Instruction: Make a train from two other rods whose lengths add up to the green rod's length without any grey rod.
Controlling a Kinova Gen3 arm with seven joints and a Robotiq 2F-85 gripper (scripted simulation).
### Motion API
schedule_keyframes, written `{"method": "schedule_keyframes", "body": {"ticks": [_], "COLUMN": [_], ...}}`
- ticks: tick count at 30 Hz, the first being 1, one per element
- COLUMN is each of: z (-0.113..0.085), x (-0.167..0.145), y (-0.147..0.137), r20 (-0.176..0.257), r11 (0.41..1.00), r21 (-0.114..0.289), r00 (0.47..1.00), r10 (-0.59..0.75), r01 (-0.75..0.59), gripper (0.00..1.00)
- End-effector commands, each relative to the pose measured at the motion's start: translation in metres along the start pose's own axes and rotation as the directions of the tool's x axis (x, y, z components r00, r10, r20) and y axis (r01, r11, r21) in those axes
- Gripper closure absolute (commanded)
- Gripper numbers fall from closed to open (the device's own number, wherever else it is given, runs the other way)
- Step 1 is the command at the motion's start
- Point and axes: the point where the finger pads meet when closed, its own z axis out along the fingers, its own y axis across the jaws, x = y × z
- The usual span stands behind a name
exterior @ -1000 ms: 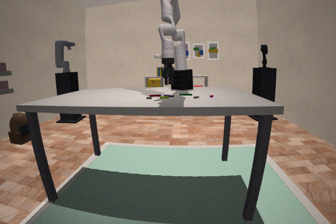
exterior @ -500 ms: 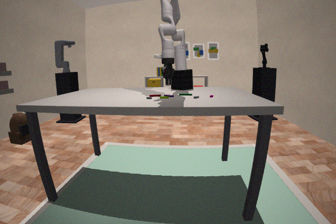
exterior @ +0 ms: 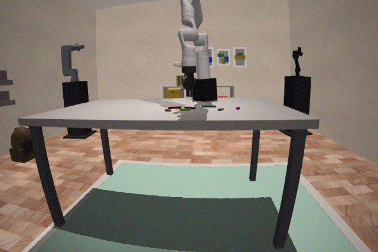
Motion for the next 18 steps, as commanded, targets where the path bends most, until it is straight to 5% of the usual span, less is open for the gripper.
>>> {"method": "schedule_keyframes", "body": {"ticks": [1, 18], "z": [0.003, 0.026], "x": [0.0, 0.0], "y": [0.001, 0.001], "r20": [-0.001, -0.001], "r11": [1.0, 1.0], "r21": [-0.002, -0.002], "r00": [1.0, 1.0], "r10": [0.0, 0.0], "r01": [0.0, 0.0], "gripper": [0.76, 0.76]}}
